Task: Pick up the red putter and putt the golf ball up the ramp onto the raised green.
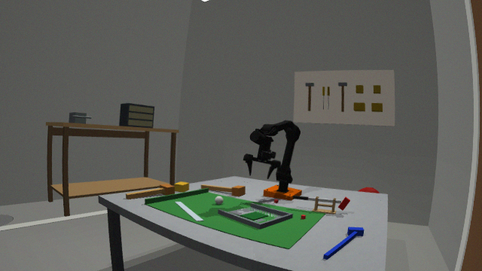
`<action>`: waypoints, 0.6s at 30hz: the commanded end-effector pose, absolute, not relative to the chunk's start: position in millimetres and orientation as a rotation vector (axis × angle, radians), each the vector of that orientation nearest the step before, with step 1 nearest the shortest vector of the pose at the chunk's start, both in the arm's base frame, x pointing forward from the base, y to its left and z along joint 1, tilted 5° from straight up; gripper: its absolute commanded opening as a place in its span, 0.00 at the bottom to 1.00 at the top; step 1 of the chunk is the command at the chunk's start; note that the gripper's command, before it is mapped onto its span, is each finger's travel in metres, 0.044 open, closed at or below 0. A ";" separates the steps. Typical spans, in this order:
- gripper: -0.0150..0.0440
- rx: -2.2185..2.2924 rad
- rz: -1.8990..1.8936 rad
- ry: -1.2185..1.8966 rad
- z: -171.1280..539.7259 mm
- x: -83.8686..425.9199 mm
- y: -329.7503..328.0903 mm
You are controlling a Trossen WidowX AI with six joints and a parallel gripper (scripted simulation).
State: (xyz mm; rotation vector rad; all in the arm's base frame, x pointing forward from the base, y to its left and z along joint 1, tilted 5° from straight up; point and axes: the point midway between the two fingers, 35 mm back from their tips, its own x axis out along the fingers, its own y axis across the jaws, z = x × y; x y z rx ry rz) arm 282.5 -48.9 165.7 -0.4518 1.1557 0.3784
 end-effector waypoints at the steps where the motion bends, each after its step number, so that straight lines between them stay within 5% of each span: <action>1: 1.00 -0.613 0.654 1.119 150.1 284.1 13.6; 11: 1.00 -0.979 1.289 0.916 124.7 240.4 152.4; 18: 1.00 -1.001 1.330 0.899 123.0 235.4 158.9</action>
